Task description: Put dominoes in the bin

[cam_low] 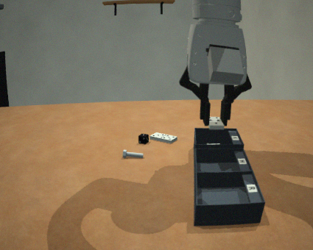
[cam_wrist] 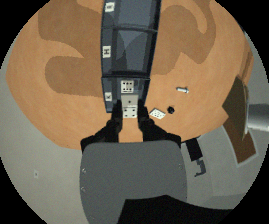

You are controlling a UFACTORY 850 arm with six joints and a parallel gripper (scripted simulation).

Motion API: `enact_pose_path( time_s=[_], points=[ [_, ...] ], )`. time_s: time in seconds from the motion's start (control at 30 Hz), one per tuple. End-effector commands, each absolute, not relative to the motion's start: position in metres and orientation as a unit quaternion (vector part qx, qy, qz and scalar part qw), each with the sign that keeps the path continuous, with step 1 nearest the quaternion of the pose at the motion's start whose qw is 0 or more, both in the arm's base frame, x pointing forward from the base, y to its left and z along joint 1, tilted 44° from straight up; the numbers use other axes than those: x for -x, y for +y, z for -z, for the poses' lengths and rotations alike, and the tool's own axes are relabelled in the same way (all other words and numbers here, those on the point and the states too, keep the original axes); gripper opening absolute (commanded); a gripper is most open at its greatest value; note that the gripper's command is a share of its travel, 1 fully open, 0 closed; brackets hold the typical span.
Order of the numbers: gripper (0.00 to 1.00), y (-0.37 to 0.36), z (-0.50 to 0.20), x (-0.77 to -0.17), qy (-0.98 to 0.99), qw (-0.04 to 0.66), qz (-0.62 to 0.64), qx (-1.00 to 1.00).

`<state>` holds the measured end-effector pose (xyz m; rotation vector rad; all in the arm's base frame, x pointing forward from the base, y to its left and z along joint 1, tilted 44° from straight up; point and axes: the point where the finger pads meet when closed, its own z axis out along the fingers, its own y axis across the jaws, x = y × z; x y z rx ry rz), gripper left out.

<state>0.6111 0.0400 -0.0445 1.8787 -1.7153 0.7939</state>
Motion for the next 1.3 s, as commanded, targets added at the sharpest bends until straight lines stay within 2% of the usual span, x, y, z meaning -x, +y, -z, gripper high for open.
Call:
enact_pose_path(
  time_s=[0.0, 1.27],
  points=[
    [0.0, 0.041, 0.044, -0.612, -0.647, 0.221, -0.306, -0.663],
    [0.0, 0.015, 0.071, -0.616, -0.647, 0.221, -0.306, -0.663]
  ],
)
